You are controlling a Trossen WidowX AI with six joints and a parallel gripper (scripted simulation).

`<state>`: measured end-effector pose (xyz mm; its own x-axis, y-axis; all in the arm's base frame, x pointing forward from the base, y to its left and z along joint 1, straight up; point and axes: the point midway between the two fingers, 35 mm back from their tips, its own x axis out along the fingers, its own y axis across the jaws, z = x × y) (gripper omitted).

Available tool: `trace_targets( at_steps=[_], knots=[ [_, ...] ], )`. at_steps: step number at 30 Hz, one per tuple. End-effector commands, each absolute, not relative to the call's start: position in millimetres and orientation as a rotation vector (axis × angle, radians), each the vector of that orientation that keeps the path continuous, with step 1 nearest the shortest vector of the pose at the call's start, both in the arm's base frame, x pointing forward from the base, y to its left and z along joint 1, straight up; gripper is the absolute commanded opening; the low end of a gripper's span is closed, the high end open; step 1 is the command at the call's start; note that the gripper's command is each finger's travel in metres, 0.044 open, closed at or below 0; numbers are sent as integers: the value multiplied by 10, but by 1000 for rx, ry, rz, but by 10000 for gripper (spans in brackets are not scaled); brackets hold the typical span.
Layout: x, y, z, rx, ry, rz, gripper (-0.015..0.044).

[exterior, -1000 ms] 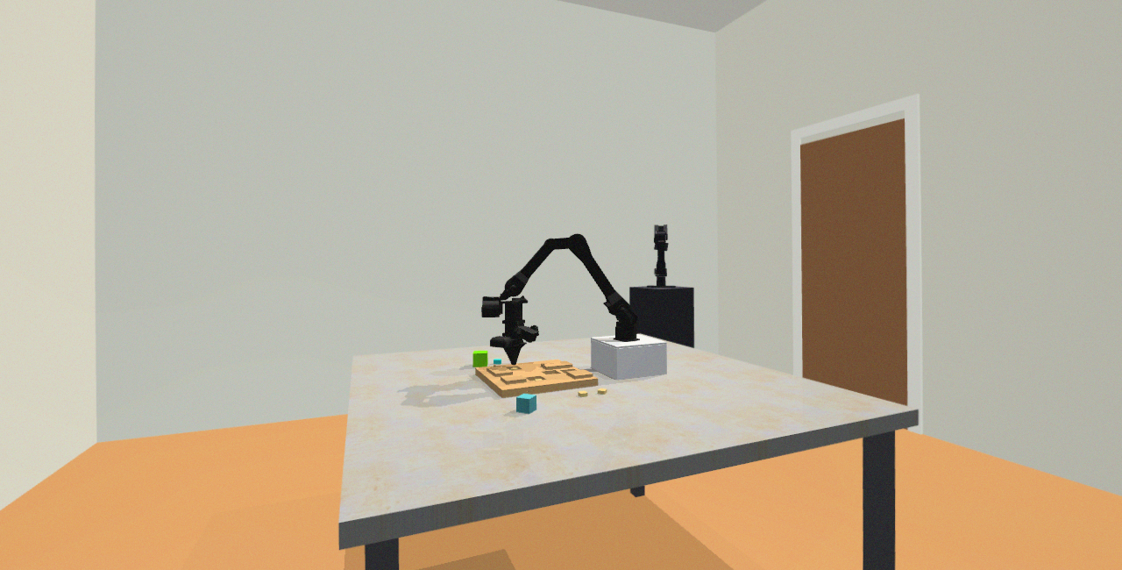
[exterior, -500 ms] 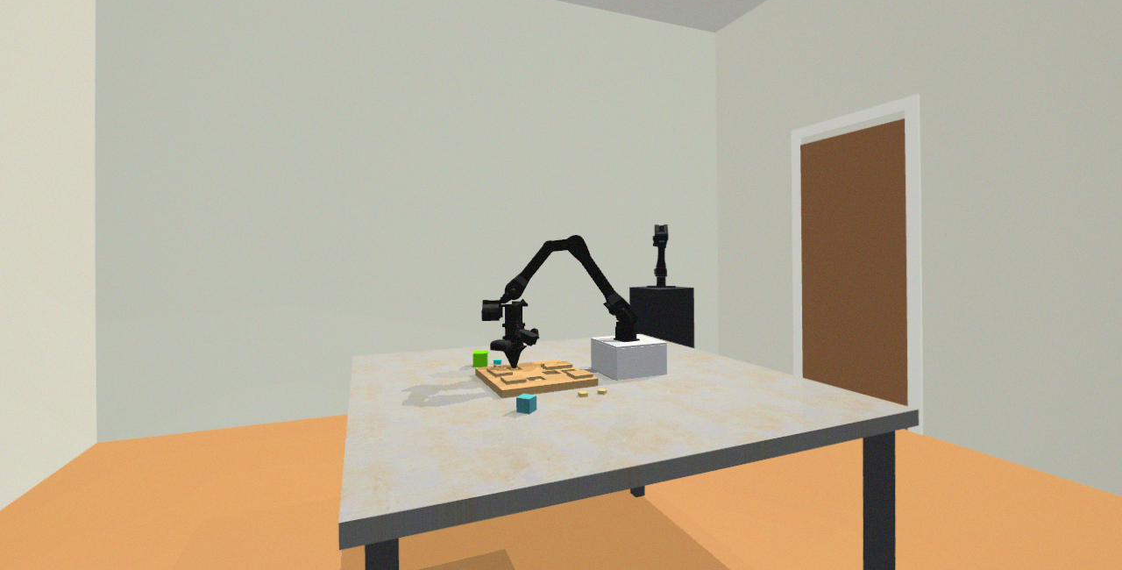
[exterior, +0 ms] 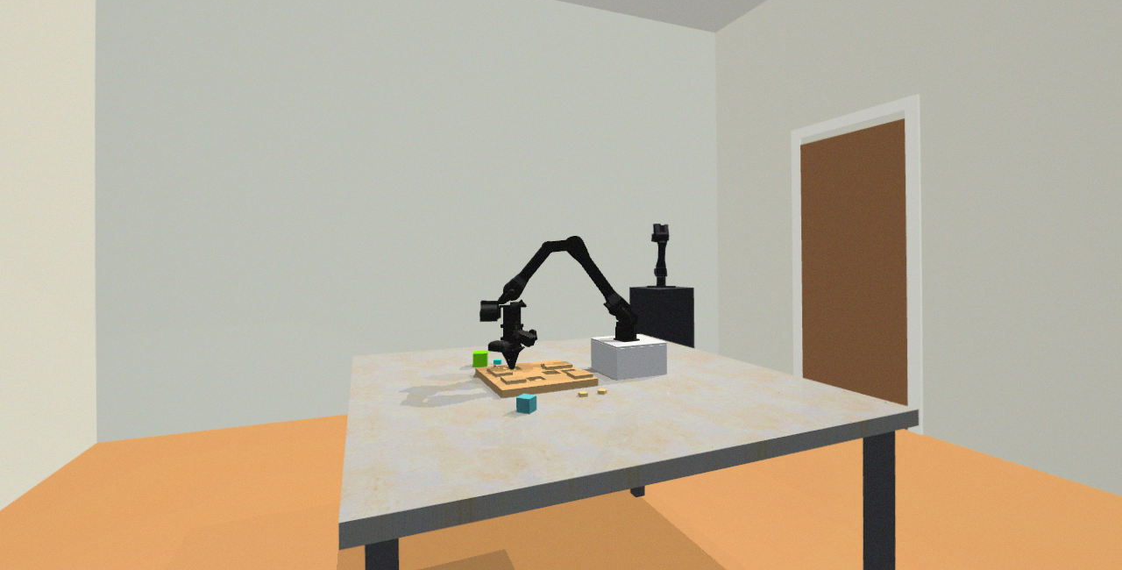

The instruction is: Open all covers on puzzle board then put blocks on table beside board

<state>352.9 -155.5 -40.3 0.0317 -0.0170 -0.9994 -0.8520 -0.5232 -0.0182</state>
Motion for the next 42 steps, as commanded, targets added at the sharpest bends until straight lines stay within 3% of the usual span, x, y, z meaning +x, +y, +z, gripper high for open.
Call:
trace_targets(
  at_steps=[1,11,17,24,42],
  knots=[
    [3529,-1544,-406,-1628,895,1570,0],
    [3507,-1560,-287,-1629,894,1571,0],
    [3514,-1559,-17,-1630,895,1571,144],
    [3495,-1553,233,-1630,894,1571,144],
    [3508,-1557,-32,-1571,947,1513,144]
  ],
)
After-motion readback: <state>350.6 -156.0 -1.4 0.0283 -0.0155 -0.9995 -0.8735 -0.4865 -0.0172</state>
